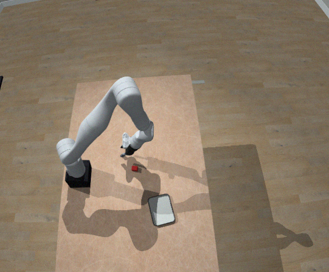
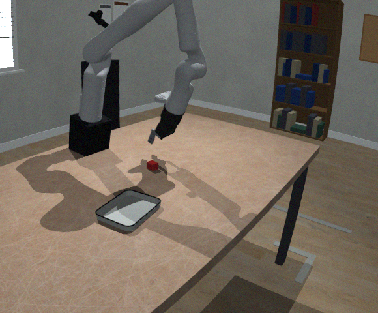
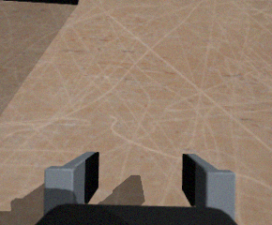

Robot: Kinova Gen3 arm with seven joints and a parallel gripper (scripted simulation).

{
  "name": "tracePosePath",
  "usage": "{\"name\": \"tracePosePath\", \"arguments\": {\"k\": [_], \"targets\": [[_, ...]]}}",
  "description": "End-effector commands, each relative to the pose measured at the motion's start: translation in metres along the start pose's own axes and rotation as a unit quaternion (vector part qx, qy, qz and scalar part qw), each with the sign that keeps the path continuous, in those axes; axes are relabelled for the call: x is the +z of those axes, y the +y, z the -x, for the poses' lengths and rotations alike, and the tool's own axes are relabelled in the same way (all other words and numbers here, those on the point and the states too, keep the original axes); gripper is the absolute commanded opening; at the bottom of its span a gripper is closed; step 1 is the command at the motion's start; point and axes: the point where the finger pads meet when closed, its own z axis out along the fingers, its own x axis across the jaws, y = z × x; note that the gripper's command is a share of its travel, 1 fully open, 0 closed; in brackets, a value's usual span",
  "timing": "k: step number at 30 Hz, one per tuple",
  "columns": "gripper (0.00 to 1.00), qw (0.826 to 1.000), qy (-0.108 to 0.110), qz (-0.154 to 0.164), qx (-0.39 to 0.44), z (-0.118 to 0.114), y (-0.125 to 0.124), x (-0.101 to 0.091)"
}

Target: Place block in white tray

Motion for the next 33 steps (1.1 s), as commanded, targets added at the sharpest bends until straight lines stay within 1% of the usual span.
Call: {"name": "tracePosePath", "arguments": {"k": [1,2,7,11,17,19,26,33], "targets": [[1.00,0.998,0.005,0.066,0.020,0.017,0.019,0.001],[1.00,0.998,0.005,0.066,0.020,0.017,0.019,0.001],[1.00,0.991,0.000,0.125,0.041,0.039,0.036,-0.005],[1.00,0.985,-0.006,0.164,0.056,0.056,0.046,-0.011],[1.00,0.976,-0.014,0.207,0.071,0.075,0.055,-0.021],[1.00,0.976,-0.014,0.207,0.071,0.075,0.055,-0.021],[1.00,0.969,-0.020,0.232,0.080,0.088,0.059,-0.027],[1.00,0.968,-0.022,0.237,0.082,0.090,0.060,-0.029]]}}
